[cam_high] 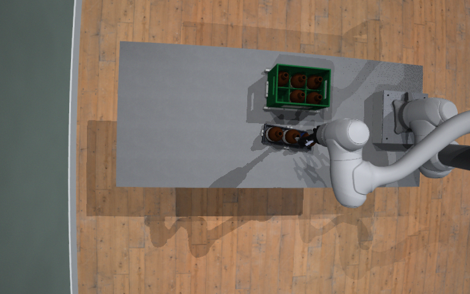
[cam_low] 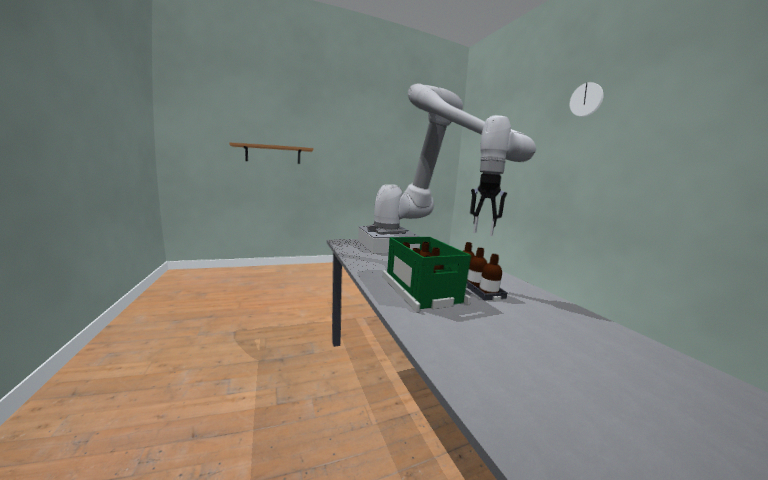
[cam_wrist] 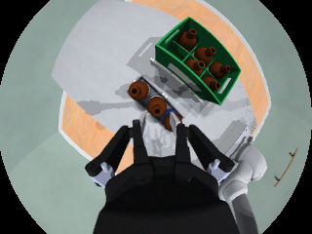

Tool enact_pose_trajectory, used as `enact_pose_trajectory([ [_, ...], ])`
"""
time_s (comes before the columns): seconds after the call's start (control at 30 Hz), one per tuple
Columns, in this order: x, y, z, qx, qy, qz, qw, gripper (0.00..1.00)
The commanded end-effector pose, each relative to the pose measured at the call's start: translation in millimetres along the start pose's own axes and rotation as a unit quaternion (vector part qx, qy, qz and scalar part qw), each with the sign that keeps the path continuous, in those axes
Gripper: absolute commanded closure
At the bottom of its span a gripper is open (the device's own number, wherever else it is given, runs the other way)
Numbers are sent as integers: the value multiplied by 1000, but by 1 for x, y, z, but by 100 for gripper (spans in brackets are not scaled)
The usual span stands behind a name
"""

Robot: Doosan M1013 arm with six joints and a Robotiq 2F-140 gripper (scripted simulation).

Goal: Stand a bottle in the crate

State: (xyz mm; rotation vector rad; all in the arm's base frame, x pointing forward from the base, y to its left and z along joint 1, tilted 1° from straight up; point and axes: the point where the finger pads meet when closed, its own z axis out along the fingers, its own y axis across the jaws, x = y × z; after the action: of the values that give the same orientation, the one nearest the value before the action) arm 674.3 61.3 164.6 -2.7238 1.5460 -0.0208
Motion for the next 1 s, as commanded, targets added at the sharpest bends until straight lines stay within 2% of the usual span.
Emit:
enact_pose_trajectory([
  [0.0, 0, 0, 3, 0, 0, 0, 1000, 62],
  [0.97, 0, 0, 34, 0, 0, 0, 1000, 62],
])
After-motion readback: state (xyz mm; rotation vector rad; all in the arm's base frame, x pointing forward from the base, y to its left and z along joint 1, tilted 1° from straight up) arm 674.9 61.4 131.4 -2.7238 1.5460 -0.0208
